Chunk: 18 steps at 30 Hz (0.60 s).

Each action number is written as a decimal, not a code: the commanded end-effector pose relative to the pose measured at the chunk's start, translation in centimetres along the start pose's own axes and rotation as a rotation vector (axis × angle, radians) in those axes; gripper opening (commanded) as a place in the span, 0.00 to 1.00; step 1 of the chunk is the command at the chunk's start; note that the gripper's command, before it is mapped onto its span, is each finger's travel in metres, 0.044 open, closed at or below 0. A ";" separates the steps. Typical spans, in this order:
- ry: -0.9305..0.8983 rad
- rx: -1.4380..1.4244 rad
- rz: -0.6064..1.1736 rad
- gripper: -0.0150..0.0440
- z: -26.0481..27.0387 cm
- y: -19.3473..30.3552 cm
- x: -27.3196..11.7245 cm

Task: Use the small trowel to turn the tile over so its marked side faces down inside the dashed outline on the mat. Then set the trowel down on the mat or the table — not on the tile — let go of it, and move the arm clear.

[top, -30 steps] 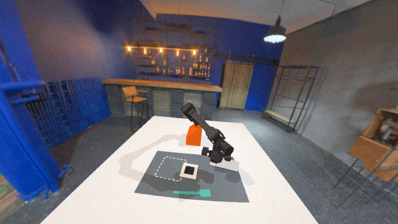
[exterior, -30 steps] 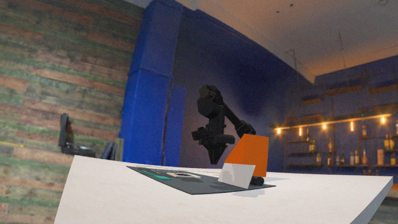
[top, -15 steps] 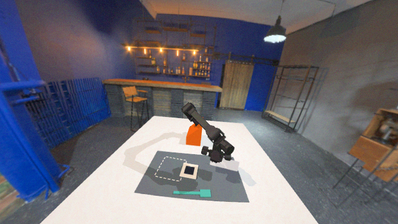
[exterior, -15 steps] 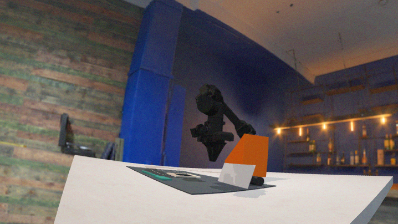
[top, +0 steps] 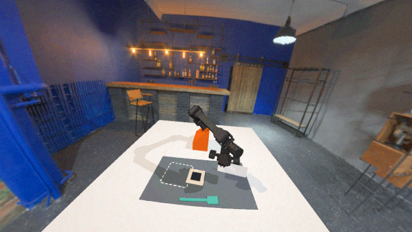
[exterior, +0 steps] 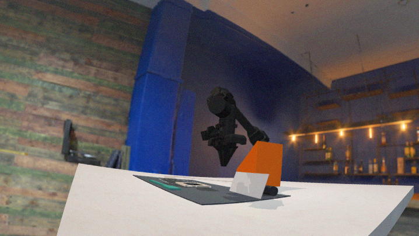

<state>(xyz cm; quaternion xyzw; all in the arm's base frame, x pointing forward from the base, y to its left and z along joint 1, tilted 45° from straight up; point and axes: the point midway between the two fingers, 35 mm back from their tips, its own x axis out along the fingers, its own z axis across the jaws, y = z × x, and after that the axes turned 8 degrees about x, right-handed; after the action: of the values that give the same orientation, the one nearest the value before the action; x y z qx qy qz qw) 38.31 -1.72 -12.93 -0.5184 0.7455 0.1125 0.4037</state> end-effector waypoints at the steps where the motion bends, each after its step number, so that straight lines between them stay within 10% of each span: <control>1: 0.000 0.000 0.000 0.25 0.0 0.0 0.0; 13: 0.000 0.000 0.000 0.25 0.0 0.0 0.0; 18: -0.001 0.000 0.002 0.42 0.0 0.8 -0.3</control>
<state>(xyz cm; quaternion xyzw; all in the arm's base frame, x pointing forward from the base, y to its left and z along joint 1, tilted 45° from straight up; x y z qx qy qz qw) 38.20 -1.64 -12.88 -0.5189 0.7452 0.1128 0.4034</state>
